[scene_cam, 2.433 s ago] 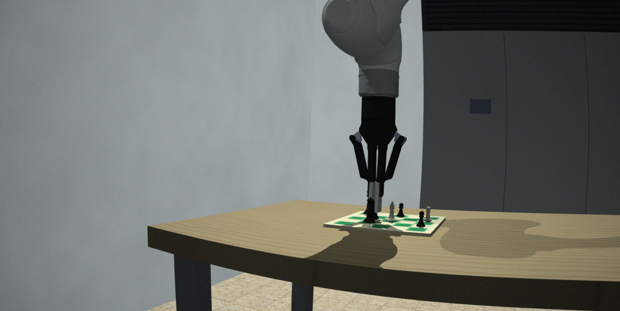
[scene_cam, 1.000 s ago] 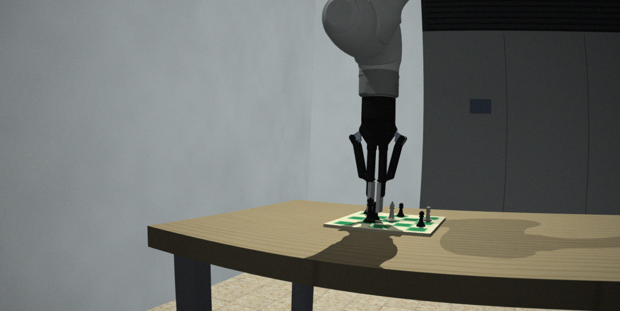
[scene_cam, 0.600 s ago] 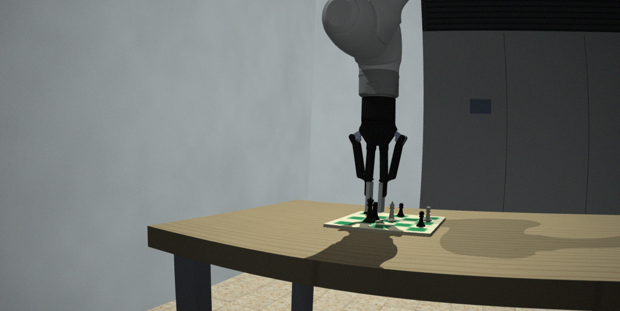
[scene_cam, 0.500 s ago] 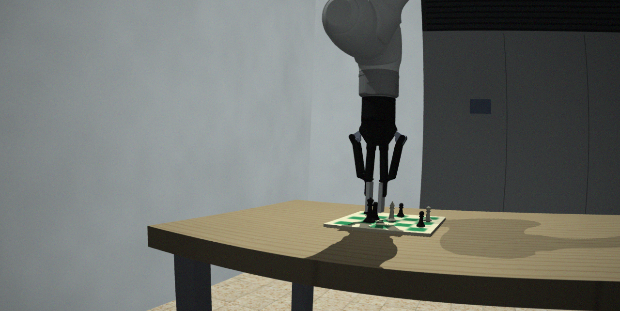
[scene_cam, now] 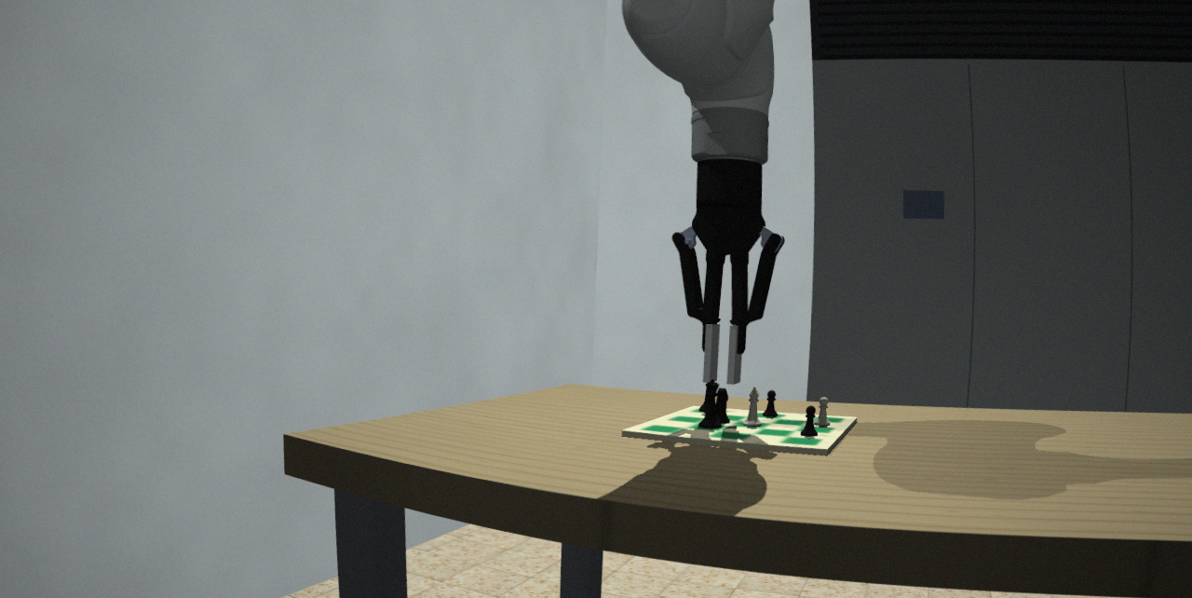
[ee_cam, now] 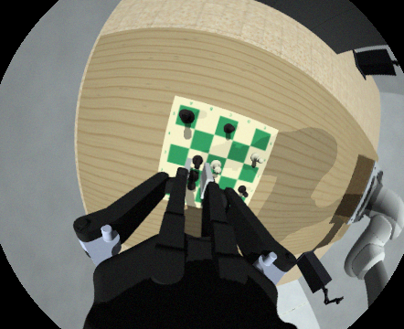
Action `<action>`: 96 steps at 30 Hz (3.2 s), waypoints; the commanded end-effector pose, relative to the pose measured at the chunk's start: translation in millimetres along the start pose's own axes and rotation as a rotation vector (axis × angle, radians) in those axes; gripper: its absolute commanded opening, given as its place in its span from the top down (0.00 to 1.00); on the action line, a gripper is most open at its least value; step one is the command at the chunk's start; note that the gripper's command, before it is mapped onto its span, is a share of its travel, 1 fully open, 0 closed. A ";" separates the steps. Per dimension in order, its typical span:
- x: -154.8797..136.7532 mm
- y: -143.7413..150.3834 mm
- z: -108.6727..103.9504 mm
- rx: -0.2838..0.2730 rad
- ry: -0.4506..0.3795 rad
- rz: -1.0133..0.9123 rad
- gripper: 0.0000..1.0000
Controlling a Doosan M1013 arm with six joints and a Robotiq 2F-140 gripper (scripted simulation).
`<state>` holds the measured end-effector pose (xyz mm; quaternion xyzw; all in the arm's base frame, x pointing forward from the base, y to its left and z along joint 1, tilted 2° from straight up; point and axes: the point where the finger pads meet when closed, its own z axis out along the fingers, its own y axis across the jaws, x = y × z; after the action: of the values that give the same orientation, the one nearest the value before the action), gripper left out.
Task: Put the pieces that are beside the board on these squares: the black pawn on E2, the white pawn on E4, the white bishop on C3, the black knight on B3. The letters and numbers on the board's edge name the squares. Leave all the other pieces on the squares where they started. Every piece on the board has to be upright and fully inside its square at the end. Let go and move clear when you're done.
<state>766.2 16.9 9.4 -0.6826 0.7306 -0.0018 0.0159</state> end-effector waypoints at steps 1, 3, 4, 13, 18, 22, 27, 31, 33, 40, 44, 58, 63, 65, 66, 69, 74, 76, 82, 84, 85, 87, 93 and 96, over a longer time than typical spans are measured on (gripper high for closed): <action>-2.8 -0.2 -23.2 -0.002 0.001 -0.007 0.78; -2.8 -0.2 -33.8 -0.002 0.001 -0.007 0.78; -2.8 -0.2 -38.7 -0.002 0.001 -0.007 0.78; -2.8 -0.3 -58.2 -0.002 0.001 -0.007 0.78; -2.8 -0.3 -59.0 -0.002 0.001 -0.007 0.00; -2.8 -0.3 -59.0 -0.002 0.001 -0.007 0.00; -2.8 -0.3 -59.0 -0.002 0.001 -0.007 0.00; -2.8 -0.3 -59.0 -0.002 0.001 -0.007 0.00; -2.8 -0.3 -59.0 -0.002 0.001 -0.007 0.00; -2.8 -0.3 -60.1 -0.002 0.001 -0.007 0.00; -2.8 -0.3 -62.1 -0.002 0.001 -0.007 0.00; -2.9 -0.3 -103.0 -0.002 0.001 -0.007 0.00; -2.9 -0.4 -110.0 -0.002 0.001 -0.007 0.00; -2.9 -0.4 -112.9 -0.002 0.001 -0.007 0.00; -2.9 -0.4 -113.8 -0.002 0.001 -0.007 0.00; -2.9 -0.4 -114.9 -0.002 0.001 -0.007 0.00; -2.9 -0.4 -114.9 -0.002 0.001 -0.007 0.00; -2.9 -0.4 -114.9 -0.002 0.001 -0.007 0.00; -2.9 -0.4 -114.9 -0.002 0.001 -0.007 0.00; -2.9 -0.4 -114.9 -0.002 0.001 -0.007 0.00; -2.9 -0.4 -114.9 -0.002 0.001 -0.007 0.00; -2.9 -0.4 -114.9 -0.002 0.001 -0.007 0.00; -2.9 -0.4 -114.9 -0.002 0.001 -0.007 0.00; -2.9 -0.4 -114.9 -0.002 0.001 -0.007 0.00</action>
<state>764.3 17.5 121.4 -0.6842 0.7291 -0.0016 0.0167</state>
